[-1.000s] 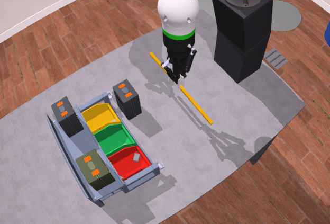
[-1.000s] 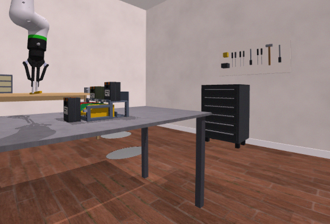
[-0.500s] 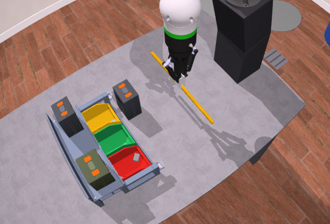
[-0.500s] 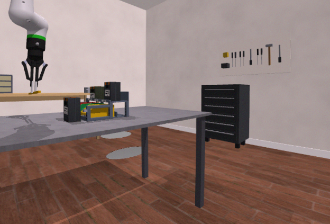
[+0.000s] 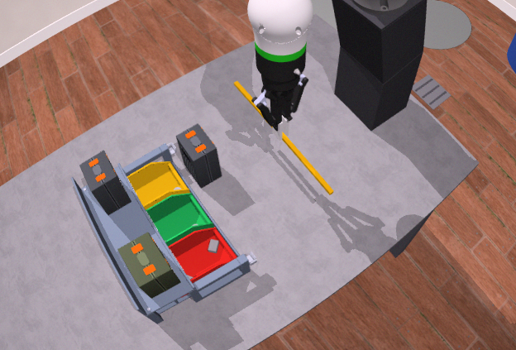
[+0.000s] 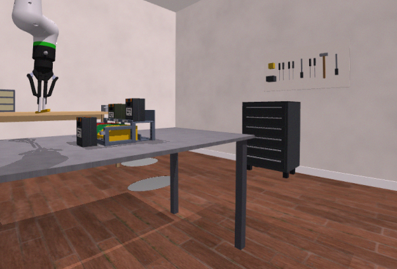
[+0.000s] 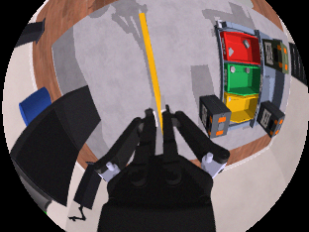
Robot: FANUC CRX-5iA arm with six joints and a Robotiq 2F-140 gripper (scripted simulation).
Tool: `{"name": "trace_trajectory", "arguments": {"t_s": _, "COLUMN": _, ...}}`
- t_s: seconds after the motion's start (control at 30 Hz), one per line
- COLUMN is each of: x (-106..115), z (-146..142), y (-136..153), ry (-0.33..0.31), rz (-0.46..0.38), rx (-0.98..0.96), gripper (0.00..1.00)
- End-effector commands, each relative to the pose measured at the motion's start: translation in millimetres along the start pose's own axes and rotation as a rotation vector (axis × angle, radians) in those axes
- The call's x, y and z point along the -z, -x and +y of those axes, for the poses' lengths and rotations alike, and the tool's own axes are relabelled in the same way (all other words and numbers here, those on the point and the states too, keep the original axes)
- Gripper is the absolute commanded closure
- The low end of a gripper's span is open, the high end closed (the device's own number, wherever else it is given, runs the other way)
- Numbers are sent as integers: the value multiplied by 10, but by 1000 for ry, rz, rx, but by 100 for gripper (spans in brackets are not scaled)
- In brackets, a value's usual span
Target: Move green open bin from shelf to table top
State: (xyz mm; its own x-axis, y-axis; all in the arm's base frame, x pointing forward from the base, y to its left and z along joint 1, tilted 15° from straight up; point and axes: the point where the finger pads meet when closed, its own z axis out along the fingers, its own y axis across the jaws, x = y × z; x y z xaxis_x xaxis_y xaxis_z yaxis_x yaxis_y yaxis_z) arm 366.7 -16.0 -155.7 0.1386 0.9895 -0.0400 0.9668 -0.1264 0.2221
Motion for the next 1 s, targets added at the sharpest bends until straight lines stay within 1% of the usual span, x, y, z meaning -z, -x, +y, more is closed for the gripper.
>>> {"name": "trace_trajectory", "arguments": {"t_s": 0.0, "x": -4, "z": 24, "y": 3, "ry": 35, "rz": 38, "rx": 0, "gripper": 100}}
{"name": "trace_trajectory", "arguments": {"t_s": 0.37, "x": -4, "z": 24, "y": 3, "ry": 35, "rz": 38, "rx": 0, "gripper": 100}}
{"name": "trace_trajectory", "arguments": {"t_s": 0.4, "x": -1, "z": 33, "y": 1, "ry": 8, "rz": 9, "rx": 0, "gripper": 100}}
{"name": "trace_trajectory", "arguments": {"t_s": 0.53, "x": -3, "z": 59, "y": 3, "ry": 35, "rz": 38, "rx": 0, "gripper": 100}}
{"name": "trace_trajectory", "arguments": {"t_s": 0.93, "x": -3, "z": 59, "y": 3, "ry": 35, "rz": 38, "rx": 0, "gripper": 100}}
{"name": "trace_trajectory", "arguments": {"t_s": 0.97, "x": 1, "z": 64, "y": 2, "ry": 9, "rz": 11, "rx": 0, "gripper": 100}}
